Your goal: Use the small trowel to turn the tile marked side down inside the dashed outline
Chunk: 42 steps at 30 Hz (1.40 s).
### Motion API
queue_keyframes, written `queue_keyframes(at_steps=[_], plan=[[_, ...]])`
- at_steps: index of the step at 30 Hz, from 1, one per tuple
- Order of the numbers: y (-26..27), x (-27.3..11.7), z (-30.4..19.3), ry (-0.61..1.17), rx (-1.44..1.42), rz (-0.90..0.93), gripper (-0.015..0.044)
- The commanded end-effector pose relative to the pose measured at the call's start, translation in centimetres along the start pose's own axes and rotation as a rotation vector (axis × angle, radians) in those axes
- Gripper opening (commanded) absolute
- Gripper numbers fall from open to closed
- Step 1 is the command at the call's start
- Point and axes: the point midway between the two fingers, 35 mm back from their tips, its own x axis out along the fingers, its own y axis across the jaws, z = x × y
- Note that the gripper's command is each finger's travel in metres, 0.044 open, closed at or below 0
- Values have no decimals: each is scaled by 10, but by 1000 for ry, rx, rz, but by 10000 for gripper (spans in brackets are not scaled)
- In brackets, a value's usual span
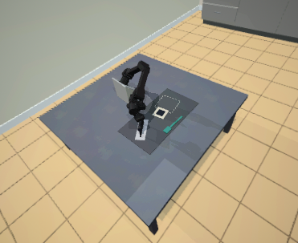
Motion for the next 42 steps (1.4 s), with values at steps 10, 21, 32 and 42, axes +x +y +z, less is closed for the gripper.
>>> queue_keyframes(at_steps=[10, 21, 32, 42], plan=[[-14, -3, 7, -4, -427, -2, 270], [-26, -6, 12, -4, -808, -3, 270], [-30, -3, 14, -4, -931, -3, 270], [-31, 13, 15, -4, -937, -3, 270]])
